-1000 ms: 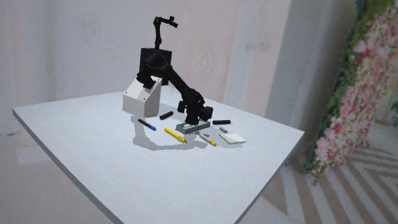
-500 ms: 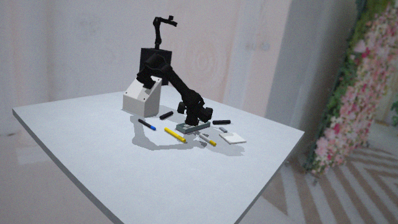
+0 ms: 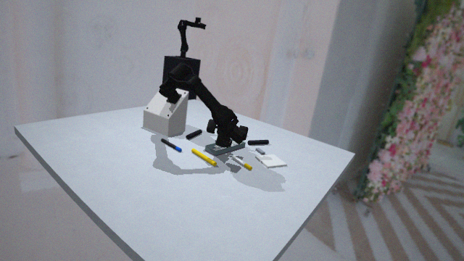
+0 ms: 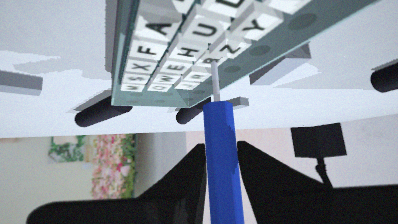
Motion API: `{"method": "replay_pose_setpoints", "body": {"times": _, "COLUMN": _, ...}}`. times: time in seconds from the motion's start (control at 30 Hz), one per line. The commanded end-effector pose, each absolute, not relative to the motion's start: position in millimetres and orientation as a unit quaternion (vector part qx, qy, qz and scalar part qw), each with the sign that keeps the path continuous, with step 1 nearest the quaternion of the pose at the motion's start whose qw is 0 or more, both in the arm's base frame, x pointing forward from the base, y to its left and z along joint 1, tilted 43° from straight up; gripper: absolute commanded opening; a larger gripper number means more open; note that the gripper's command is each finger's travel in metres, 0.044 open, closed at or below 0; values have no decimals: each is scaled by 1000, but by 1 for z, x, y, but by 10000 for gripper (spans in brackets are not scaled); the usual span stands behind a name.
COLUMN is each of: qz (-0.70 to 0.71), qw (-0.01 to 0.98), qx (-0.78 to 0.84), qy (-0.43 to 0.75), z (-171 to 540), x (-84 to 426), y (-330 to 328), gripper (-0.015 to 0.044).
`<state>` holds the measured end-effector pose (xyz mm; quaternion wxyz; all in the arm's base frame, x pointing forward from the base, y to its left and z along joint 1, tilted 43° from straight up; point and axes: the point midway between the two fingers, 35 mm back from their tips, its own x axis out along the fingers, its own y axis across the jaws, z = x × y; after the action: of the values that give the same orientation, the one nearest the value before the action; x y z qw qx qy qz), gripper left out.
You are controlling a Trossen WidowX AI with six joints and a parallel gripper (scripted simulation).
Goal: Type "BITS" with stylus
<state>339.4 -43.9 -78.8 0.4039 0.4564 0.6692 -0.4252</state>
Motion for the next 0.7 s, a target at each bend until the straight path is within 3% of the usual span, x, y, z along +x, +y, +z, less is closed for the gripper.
{"method": "replay_pose_setpoints", "body": {"times": 0.0, "qz": -424, "qw": 408, "qx": 454, "qy": 669, "z": -79, "x": 341, "y": -45, "gripper": 81}}
{"method": "replay_pose_setpoints", "body": {"times": 0.67, "qz": -419, "qw": 416, "qx": 453, "qy": 668, "z": -50, "x": 344, "y": -20, "gripper": 71}}
